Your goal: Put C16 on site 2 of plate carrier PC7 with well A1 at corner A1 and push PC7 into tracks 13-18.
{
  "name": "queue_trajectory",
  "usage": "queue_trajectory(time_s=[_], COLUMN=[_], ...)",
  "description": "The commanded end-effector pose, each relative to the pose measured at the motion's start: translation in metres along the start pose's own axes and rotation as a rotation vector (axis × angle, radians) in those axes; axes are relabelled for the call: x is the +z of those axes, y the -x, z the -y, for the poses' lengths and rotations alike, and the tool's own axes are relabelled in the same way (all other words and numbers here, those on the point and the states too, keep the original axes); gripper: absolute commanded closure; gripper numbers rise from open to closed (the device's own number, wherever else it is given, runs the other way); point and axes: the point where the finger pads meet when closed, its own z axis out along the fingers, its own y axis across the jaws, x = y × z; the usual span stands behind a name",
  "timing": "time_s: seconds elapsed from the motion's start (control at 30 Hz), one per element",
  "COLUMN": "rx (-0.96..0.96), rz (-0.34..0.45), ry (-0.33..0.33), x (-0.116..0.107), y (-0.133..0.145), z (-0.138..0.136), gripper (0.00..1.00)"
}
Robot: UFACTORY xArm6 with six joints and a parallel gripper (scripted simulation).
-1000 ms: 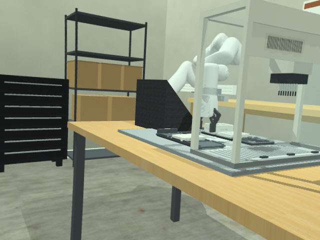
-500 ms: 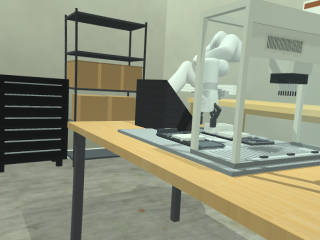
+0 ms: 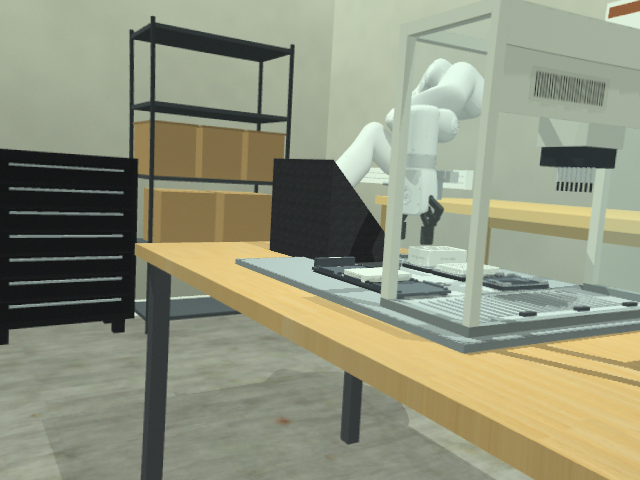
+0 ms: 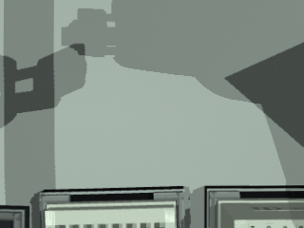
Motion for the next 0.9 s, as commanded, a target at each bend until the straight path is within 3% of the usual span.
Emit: queue_trajectory(time_s=[0.0, 0.57, 0.87], rx=[-0.001, -0.001, -0.001], rz=[0.001, 0.002, 0.002], ry=[0.004, 0.004, 0.004], x=[-0.009, -0.034, -0.034], y=[0.0, 0.0, 0.0], z=[-0.001, -0.001, -0.001], gripper=[0.0, 0.0, 0.0])
